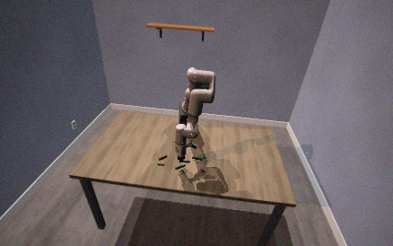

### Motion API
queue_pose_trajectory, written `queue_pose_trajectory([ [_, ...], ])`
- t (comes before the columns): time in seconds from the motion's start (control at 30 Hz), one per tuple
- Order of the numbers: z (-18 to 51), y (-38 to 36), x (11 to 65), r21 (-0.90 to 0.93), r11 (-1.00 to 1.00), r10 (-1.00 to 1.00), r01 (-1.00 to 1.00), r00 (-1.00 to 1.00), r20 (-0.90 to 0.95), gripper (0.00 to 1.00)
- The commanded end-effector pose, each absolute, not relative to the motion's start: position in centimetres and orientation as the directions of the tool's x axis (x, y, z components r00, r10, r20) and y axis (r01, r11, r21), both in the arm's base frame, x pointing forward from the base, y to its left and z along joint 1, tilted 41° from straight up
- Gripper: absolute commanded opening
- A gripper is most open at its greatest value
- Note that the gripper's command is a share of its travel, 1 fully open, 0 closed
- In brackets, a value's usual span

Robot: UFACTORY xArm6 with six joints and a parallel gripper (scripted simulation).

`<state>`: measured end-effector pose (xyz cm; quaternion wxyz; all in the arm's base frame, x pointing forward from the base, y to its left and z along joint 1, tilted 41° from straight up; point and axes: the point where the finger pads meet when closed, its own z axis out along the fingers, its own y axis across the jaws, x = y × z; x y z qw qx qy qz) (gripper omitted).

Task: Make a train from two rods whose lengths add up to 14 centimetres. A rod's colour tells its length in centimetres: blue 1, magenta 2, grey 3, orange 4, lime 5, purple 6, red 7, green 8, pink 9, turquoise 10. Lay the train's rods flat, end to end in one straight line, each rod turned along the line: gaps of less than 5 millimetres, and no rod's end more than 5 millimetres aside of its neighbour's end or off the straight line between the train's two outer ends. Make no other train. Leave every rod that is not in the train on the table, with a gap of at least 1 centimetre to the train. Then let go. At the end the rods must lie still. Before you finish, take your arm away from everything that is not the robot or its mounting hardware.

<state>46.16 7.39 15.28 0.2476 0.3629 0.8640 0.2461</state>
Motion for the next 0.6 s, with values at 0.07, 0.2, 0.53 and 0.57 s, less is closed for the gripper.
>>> queue_pose_trajectory([
  [0.07,15.36,7.39,46.22,0.605,0.615,0.749,0.505,-0.614,-0.250,0.24],
  [0.2,15.29,7.41,46.28,0.605,0.615,0.749,0.505,-0.614,-0.250,0.24],
  [0.53,14.91,7.54,46.61,0.605,0.616,0.749,0.505,-0.614,-0.249,0.24],
  [0.57,14.84,7.56,46.66,0.605,0.616,0.749,0.505,-0.614,-0.249,0.24],
])
